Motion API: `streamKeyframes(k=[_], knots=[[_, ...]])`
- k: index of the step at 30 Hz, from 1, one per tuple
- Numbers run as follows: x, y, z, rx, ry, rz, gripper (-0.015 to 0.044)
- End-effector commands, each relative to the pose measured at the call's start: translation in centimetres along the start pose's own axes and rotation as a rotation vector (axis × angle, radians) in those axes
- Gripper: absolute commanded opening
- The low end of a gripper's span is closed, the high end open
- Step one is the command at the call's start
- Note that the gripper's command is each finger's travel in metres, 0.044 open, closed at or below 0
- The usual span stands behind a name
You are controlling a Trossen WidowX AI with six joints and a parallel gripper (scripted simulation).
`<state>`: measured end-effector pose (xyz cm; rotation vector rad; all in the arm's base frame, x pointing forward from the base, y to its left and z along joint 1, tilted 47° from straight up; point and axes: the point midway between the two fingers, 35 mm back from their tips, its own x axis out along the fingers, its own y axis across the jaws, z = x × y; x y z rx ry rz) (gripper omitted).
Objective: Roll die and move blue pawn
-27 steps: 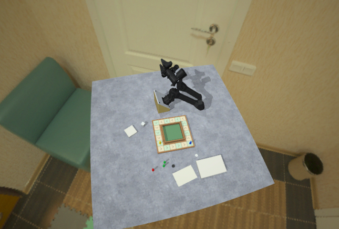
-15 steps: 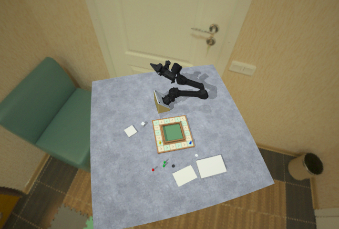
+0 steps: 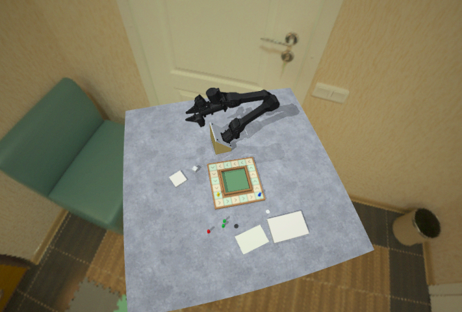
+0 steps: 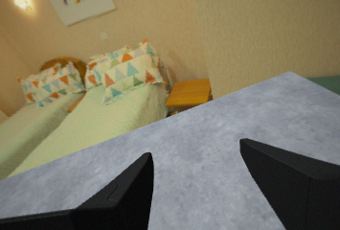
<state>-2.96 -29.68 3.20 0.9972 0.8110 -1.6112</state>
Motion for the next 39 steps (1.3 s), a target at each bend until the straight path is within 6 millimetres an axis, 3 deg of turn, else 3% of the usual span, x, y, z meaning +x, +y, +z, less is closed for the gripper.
streamKeyframes(k=[1, 11, 20, 29, 32, 39], knots=[[2.7, 3.7, -2.5, -0.209, 0.217, 0.083, 0.0275], [7.3, 10.5, -11.1, -0.634, 0.711, 0.278, 0.0275], [9.2, 13.4, -20.9, -0.906, 1.157, 0.445, 0.0275], [8.7, 13.7, -22.0, -0.917, 1.187, 0.461, 0.0275], [9.1, 13.5, -23.1, -0.917, 1.188, 0.462, 0.0275], [9.3, 13.5, -23.5, -0.917, 1.188, 0.462, 0.0275]])
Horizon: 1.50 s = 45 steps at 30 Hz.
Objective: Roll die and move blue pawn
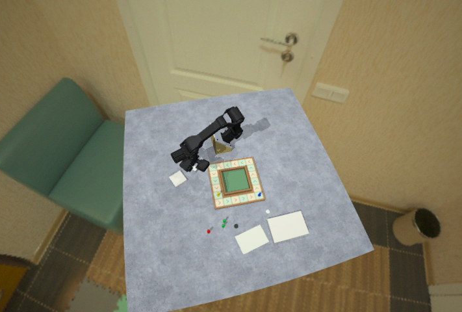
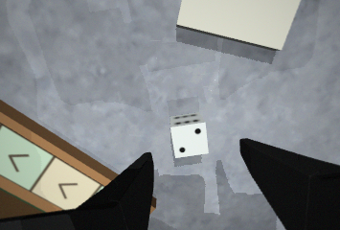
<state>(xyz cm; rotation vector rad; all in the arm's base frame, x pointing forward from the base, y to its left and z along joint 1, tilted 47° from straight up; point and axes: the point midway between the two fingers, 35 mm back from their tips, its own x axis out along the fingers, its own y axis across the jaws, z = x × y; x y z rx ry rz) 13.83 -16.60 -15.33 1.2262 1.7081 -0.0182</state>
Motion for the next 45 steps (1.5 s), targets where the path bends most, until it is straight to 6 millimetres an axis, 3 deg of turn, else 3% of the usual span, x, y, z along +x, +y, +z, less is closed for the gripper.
streamKeyframes(k=[1, 20, 26, 35, 37, 45], knots=[[0.7, 0.1, -0.1, 0.004, 0.004, 0.008, 0.0275], [3.5, 0.2, -0.1, 0.004, 0.004, 0.009, 0.0275], [3.5, 0.2, -0.1, 0.004, 0.004, 0.009, 0.0118], [3.5, 0.2, -0.1, 0.004, 0.004, 0.009, 0.0038], [3.1, 0.2, 0.0, 0.004, 0.004, 0.008, 0.0], [-1.5, -0.2, 0.7, 0.004, 0.002, 0.006, 0.0]])
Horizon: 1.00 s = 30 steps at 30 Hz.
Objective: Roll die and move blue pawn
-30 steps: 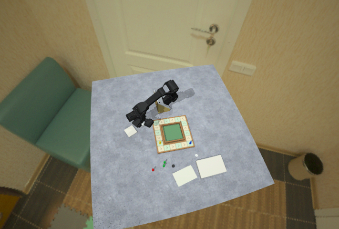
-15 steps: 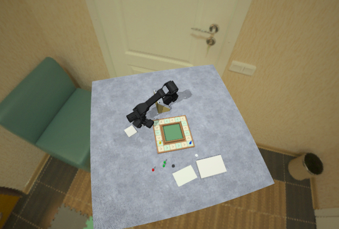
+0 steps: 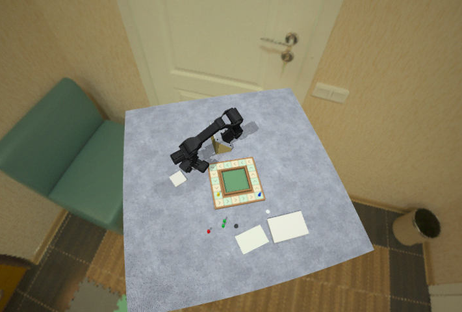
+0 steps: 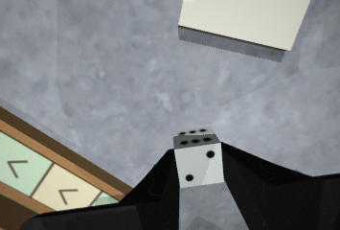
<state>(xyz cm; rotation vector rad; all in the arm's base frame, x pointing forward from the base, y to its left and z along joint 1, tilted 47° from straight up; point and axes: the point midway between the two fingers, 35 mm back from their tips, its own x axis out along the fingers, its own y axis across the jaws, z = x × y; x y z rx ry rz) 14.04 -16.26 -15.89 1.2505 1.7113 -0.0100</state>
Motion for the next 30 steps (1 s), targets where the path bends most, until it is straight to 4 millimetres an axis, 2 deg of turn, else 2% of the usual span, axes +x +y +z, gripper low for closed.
streamKeyframes(k=[1, 11, 16, 30], knots=[[-2.8, -0.2, 0.5, -0.006, -0.011, -0.01, 0.0], [-9.1, -0.3, 0.0, -0.005, -0.01, -0.011, 0.0], [-9.5, -0.2, -0.1, -0.002, -0.01, -0.011, 0.0], [-9.2, 8.7, -0.1, 0.275, -0.038, -0.024, 0.0]])
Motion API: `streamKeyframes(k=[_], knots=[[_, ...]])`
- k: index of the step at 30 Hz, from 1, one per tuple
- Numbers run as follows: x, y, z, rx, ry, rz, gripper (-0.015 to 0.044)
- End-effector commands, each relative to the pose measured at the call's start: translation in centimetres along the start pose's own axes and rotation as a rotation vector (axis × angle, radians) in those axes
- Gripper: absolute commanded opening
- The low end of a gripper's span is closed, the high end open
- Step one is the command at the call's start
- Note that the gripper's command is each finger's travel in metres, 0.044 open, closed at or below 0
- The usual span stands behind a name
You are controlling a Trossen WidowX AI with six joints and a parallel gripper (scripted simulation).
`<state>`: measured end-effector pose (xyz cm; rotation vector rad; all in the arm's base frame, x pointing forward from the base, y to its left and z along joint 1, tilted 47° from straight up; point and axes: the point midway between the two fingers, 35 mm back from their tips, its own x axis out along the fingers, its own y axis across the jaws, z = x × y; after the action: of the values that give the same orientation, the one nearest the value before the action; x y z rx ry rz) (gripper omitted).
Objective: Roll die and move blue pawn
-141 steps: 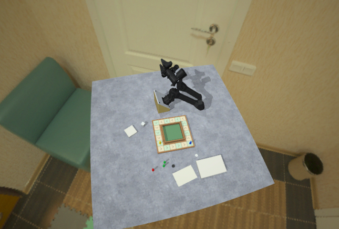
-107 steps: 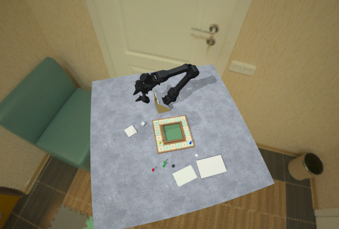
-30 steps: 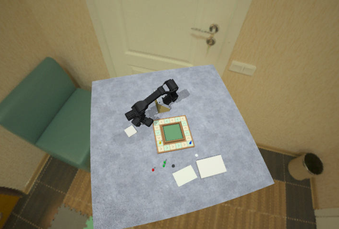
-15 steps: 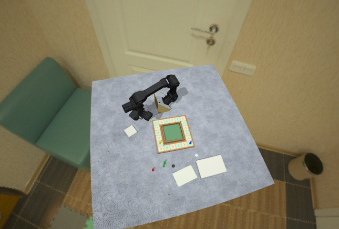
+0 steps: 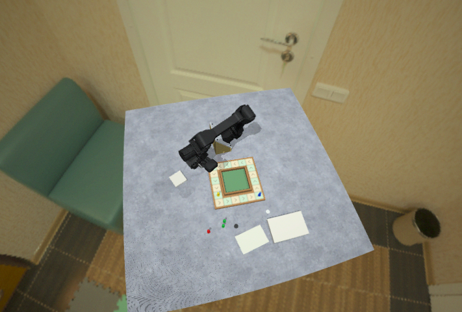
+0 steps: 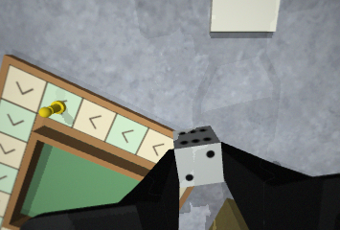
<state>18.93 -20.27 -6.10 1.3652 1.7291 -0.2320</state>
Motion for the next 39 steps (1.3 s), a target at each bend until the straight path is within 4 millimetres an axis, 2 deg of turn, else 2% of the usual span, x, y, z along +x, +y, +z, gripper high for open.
streamKeyframes(k=[1, 13, 26, 33, 39], knots=[[0.4, 2.7, -1.0, 0.089, 0.001, 0.005, 0.0], [1.6, 9.7, -4.6, 0.327, 0.006, 0.01, 0.0], [3.6, 15.9, -10.2, 0.574, 0.047, 0.017, 0.0], [3.8, 16.1, -10.5, 0.586, 0.046, 0.013, 0.0], [4.5, 15.6, -10.7, 0.58, -0.101, -0.102, 0.0]])
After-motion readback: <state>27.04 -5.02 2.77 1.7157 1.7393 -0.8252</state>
